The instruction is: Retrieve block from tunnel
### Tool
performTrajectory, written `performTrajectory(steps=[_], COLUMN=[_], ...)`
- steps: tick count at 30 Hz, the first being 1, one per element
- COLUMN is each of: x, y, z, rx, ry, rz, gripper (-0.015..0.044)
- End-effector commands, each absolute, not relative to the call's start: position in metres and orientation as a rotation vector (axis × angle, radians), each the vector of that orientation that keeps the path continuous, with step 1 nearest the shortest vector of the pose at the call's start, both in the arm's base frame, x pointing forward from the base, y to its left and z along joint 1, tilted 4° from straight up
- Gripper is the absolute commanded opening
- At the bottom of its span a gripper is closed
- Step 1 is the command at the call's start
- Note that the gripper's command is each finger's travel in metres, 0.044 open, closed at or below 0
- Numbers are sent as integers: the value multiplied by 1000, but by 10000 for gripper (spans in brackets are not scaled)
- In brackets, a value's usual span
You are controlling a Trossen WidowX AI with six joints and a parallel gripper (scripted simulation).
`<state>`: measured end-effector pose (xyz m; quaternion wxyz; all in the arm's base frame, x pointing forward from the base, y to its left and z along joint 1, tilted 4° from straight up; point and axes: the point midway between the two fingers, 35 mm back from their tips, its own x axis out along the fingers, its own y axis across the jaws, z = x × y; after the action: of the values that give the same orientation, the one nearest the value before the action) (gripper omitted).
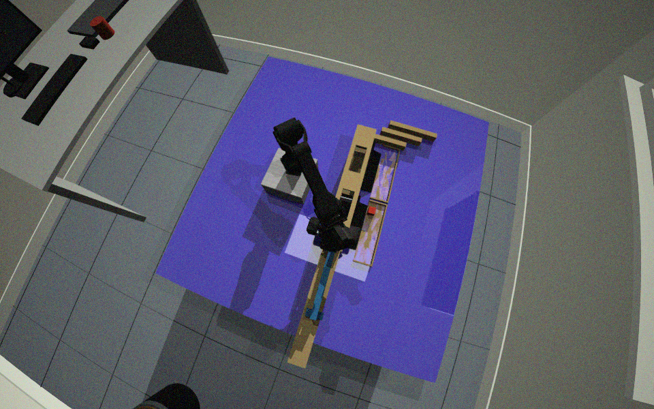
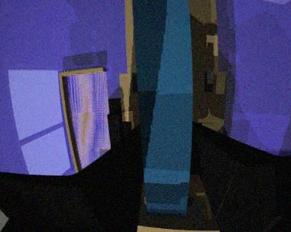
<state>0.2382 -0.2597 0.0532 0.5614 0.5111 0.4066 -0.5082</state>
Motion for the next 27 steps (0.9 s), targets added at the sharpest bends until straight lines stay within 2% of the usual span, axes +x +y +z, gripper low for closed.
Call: performTrajectory(steps=[1,16,27], x=[241,236,236], y=[-272,-318,-320], z=[53,46,46], rx=[1211,1207,1207], ry=[939,938,938], rz=[-1192,-1200,-1200], gripper=[0,0,0])
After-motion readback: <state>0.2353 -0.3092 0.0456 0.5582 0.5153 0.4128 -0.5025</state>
